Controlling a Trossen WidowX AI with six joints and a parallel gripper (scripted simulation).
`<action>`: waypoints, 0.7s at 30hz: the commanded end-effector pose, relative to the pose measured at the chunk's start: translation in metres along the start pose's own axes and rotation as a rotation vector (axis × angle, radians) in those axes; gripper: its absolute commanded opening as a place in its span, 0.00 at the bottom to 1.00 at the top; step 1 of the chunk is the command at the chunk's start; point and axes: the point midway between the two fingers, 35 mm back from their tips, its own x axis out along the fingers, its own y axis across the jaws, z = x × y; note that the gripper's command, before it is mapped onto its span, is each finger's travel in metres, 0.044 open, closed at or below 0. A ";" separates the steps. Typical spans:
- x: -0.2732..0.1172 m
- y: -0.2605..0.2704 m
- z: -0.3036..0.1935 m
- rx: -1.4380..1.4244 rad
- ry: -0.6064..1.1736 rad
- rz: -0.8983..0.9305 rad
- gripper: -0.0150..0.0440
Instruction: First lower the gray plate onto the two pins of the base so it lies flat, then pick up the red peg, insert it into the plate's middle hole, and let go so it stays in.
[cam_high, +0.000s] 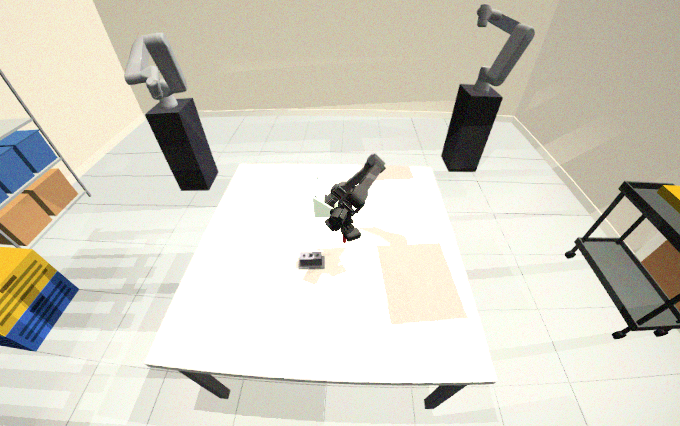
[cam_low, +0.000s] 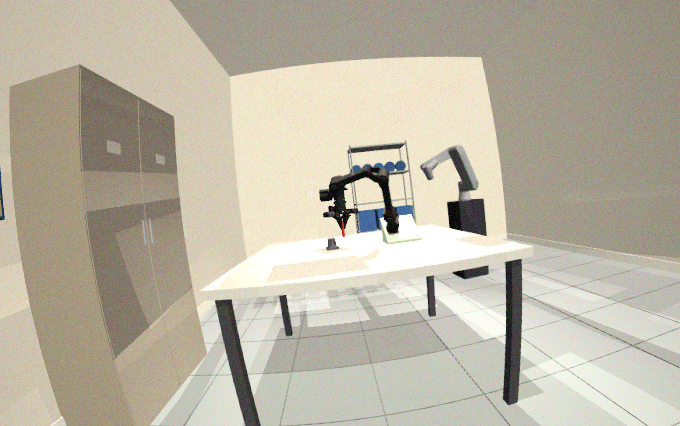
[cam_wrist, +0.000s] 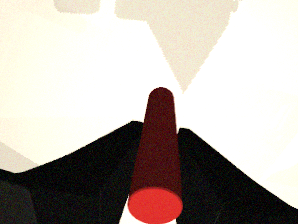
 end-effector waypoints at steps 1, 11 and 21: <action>-0.001 0.003 0.013 -0.005 -0.005 -0.002 0.25; -0.003 0.007 0.043 -0.006 -0.007 -0.003 0.25; -0.003 0.008 0.074 -0.008 -0.007 -0.003 0.25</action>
